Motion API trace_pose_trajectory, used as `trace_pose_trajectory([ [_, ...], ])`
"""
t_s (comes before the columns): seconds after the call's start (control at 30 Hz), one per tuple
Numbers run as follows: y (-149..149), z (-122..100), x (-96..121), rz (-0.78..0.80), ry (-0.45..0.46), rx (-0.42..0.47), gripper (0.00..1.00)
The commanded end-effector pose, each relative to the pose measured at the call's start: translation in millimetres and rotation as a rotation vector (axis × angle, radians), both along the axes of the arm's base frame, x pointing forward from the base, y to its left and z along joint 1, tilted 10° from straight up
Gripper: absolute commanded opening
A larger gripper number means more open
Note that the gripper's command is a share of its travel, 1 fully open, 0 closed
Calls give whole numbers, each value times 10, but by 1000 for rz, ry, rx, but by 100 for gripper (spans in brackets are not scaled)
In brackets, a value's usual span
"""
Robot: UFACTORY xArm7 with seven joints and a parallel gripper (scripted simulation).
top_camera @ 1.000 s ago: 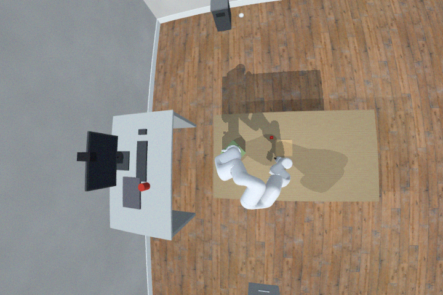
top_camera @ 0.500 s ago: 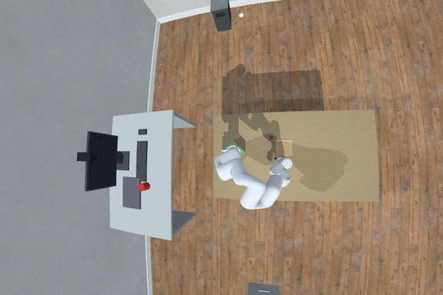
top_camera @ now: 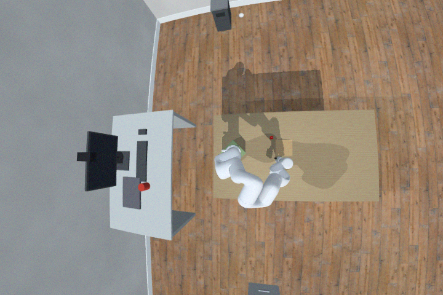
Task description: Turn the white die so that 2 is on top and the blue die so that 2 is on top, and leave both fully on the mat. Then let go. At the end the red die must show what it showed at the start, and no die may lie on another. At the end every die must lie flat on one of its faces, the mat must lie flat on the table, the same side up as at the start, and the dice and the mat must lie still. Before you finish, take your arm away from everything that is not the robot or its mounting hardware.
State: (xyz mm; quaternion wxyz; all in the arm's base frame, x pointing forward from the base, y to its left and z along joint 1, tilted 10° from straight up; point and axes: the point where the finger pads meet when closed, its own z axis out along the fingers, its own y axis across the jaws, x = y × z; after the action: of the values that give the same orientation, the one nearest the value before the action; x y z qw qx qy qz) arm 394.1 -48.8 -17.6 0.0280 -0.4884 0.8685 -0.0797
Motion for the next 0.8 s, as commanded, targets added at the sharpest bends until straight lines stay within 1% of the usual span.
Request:
trace_pose_trajectory([
  [0.0,21,201,-15,1,1,2,21],
  [0.23,50,462,-48,1,1,2,21],
  [0.3,50,462,-48,1,1,2,21],
  [0.57,73,666,-72,1,0,2,21],
  [0.77,82,718,-78,2,1,3,21],
])
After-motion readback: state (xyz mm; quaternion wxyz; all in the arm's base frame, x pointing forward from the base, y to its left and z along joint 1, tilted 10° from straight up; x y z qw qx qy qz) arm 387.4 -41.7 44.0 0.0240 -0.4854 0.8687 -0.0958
